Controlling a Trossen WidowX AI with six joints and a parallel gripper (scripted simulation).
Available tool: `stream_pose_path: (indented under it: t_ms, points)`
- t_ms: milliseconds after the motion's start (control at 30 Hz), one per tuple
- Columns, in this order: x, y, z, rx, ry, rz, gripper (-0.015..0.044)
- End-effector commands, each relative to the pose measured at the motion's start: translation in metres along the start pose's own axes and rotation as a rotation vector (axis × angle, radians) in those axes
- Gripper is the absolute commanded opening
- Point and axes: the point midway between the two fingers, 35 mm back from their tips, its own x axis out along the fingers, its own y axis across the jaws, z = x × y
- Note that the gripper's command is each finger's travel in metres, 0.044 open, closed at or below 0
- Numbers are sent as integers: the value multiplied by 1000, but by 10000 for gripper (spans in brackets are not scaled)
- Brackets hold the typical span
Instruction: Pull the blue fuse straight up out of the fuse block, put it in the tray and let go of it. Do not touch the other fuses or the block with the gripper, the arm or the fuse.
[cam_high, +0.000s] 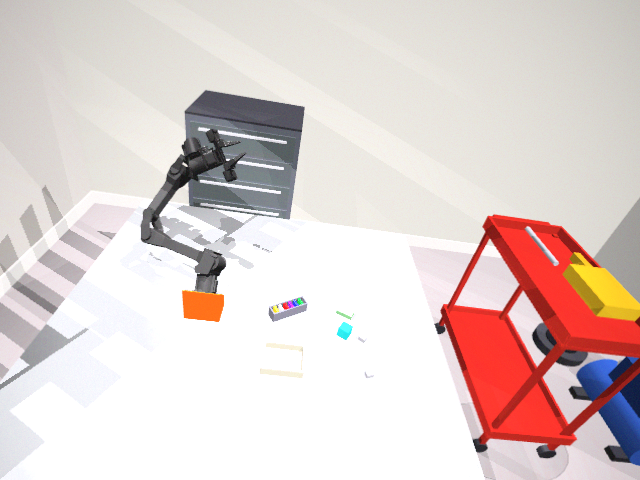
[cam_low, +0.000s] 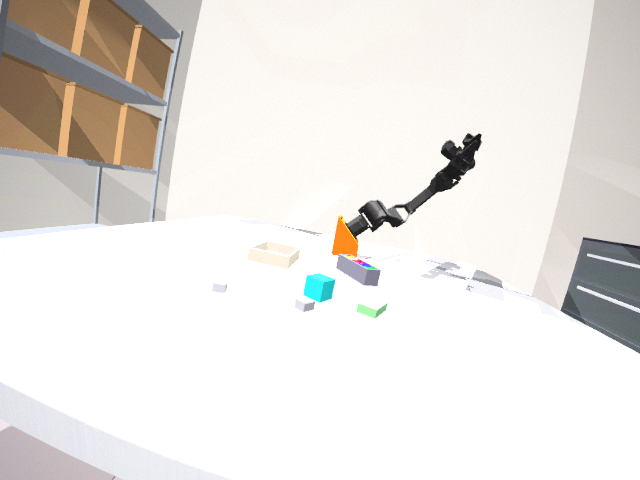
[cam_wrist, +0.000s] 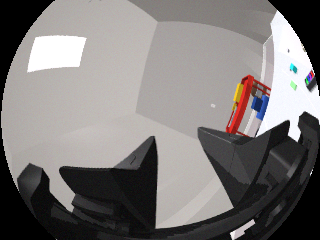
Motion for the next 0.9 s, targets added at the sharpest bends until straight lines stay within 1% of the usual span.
stream_pose_path:
  t_ms: [0, 100, 133, 300, 433, 533, 667, 867]
  points:
    - [3, -2, 0, -6, -1, -9, 164]
    - [36, -28, 4, -83, -7, -140, 86]
    - [49, -40, 6, -115, -6, -197, 73]
    - [105, -106, 18, -254, 23, -478, 73]
    - [140, -168, 27, -327, 96, -677, 73]
    - [153, -211, 36, -376, 149, -834, 73]
    - [162, -271, 48, -419, 240, -1043, 73]
    - [151, -370, 71, -416, 451, -1388, 73]
